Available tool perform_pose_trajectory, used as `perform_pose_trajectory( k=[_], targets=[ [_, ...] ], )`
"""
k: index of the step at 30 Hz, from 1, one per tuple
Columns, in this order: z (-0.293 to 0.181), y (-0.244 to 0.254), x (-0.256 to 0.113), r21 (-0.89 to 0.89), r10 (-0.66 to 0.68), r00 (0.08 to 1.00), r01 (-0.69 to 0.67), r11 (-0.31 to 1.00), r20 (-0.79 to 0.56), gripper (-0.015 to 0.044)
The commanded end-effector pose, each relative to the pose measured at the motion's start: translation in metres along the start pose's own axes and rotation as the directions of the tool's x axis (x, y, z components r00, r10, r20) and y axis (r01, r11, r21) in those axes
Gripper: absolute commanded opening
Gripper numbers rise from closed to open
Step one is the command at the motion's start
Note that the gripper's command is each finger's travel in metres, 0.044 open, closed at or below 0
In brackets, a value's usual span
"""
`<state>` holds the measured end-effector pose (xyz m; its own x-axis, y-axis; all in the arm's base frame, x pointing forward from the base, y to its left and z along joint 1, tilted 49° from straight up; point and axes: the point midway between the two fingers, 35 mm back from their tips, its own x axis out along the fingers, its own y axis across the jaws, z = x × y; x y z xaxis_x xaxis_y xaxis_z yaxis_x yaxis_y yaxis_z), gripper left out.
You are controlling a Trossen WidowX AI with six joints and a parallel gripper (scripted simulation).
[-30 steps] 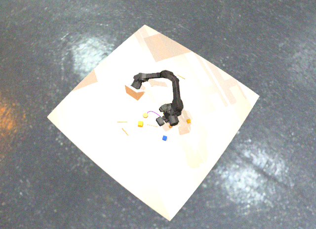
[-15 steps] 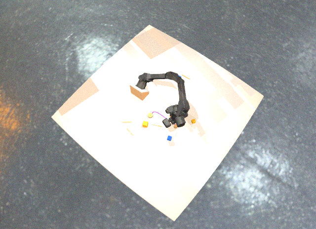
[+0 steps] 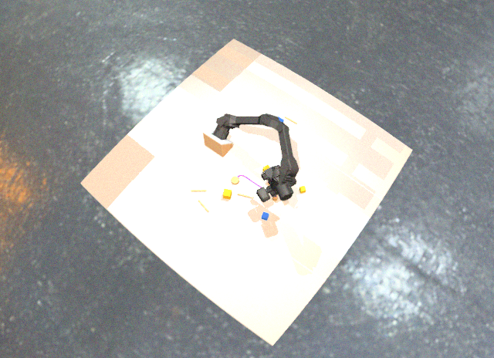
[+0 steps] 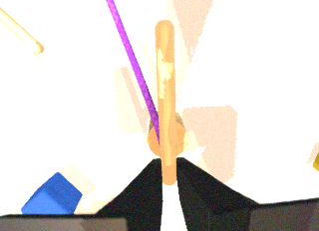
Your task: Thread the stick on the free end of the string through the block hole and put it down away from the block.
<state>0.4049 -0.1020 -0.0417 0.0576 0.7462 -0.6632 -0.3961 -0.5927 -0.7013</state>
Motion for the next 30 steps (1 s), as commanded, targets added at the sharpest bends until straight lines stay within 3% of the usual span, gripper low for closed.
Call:
perform_pose_trajectory(
  k=[1,30],
  targets=[
    [-0.007,-0.003,0.001,-0.004,-0.008,1.000,0.008,1.000,-0.016,0.0000],
    [-0.009,-0.021,0.014,-0.005,-0.011,0.999,0.011,1.000,-0.039,0.0000]
  ],
)
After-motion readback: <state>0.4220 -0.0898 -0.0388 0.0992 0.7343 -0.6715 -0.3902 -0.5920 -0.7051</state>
